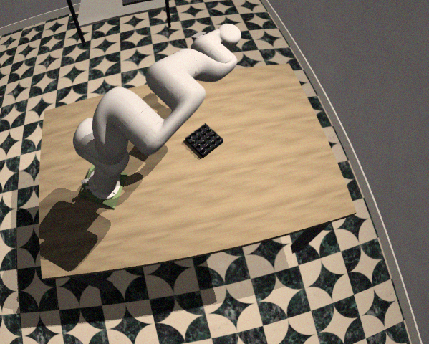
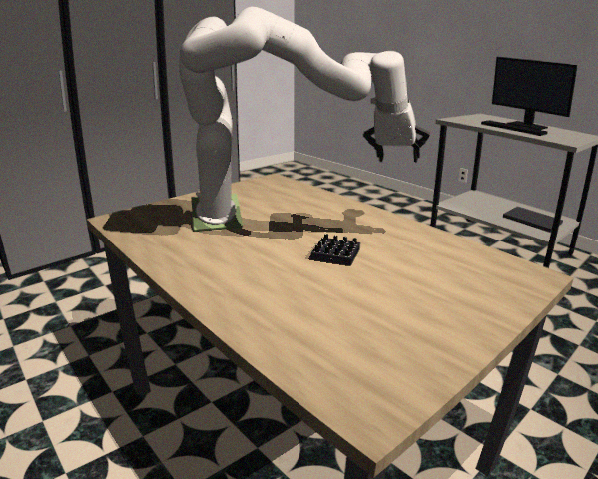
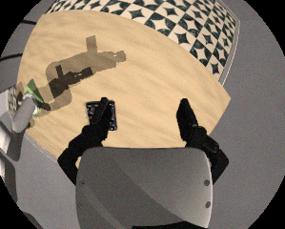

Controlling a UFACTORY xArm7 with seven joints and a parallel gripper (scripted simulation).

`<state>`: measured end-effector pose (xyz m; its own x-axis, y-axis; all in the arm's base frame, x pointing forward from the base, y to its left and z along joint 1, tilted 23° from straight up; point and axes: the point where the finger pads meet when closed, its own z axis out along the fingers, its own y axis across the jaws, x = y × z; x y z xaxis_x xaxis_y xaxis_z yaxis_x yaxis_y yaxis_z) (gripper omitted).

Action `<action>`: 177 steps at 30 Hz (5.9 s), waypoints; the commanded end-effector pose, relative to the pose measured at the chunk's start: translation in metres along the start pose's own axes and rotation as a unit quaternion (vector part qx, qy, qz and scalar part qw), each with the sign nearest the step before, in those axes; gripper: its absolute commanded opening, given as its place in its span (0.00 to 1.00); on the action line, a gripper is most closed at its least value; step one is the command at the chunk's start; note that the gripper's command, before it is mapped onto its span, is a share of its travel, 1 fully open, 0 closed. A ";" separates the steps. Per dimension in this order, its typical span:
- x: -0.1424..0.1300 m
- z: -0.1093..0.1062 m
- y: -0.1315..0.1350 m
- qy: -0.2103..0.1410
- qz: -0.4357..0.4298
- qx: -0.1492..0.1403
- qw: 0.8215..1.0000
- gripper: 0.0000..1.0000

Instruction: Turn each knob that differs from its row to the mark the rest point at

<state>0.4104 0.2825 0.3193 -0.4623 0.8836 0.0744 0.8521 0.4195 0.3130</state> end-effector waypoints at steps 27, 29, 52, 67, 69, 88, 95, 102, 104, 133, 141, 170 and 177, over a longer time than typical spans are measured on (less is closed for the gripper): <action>-0.018 0.009 -0.011 -0.021 0.089 -0.006 0.996 1.00; -0.018 0.009 -0.011 -0.021 0.089 -0.006 0.996 1.00; -0.037 0.019 -0.023 -0.043 0.176 -0.011 0.983 1.00; -0.046 0.024 -0.030 -0.053 0.218 -0.014 0.974 1.00; -0.056 0.029 -0.037 -0.064 0.259 -0.019 0.964 1.00; -0.065 0.034 -0.044 -0.074 0.298 -0.023 0.951 1.00; -0.070 0.037 -0.049 -0.080 0.321 -0.026 0.943 1.00; -0.074 0.039 -0.052 -0.084 0.336 -0.028 0.938 1.00; -0.074 0.039 -0.052 -0.084 0.336 -0.028 0.938 1.00; -0.099 0.052 -0.074 -0.112 0.439 -0.046 0.890 1.00; -0.099 0.052 -0.074 -0.112 0.439 -0.046 0.890 1.00; -0.122 0.064 -0.096 -0.135 0.524 -0.064 0.839 1.00; -0.141 0.074 -0.117 -0.153 0.592 -0.083 0.787 1.00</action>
<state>0.3988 0.1416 0.2143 0.6472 0.7442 0.1655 0.6826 -0.6623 0.3089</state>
